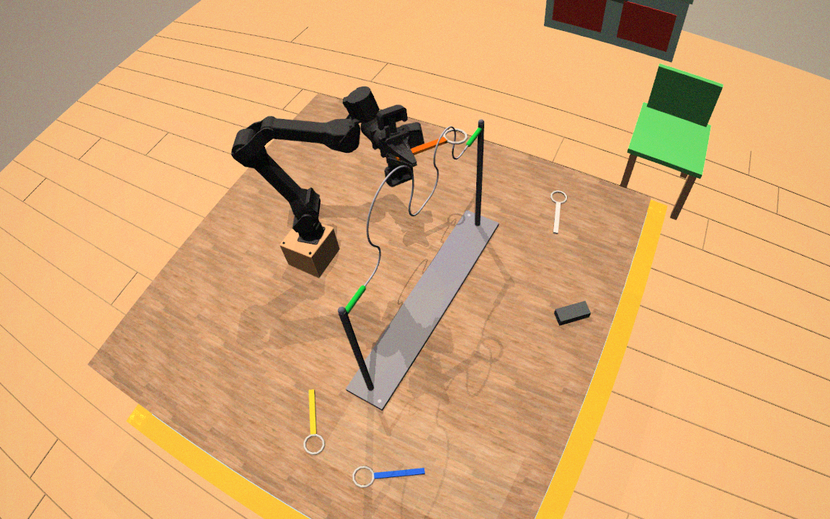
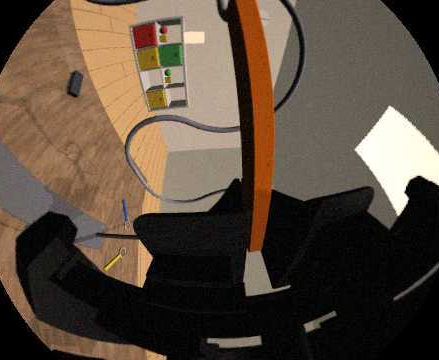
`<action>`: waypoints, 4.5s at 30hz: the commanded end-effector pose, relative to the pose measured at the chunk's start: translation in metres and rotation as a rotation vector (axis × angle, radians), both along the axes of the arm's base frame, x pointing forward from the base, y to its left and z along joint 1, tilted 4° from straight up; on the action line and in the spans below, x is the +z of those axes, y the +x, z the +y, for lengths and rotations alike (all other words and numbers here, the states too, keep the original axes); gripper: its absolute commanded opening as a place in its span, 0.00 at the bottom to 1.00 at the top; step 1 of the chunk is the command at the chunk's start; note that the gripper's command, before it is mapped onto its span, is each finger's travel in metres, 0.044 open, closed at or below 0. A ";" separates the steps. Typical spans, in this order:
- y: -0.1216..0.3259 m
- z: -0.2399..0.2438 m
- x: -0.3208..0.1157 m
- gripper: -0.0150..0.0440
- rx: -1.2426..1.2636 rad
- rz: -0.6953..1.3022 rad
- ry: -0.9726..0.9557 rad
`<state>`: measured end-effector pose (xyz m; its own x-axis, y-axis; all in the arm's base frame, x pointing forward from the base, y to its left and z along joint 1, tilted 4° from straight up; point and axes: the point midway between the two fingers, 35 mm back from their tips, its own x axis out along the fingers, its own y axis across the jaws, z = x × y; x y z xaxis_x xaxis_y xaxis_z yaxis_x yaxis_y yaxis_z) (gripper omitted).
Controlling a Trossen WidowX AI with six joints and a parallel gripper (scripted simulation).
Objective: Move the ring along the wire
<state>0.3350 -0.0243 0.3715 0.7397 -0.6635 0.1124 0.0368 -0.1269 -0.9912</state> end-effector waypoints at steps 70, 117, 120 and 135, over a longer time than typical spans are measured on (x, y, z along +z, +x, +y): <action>0.009 0.026 -0.155 0.00 0.041 -0.220 0.790; 0.037 0.154 -0.203 0.00 -0.010 -0.444 1.591; 0.037 0.158 -0.203 0.00 -0.011 -0.446 1.599; 0.041 0.174 -0.202 0.00 -0.011 -0.450 1.610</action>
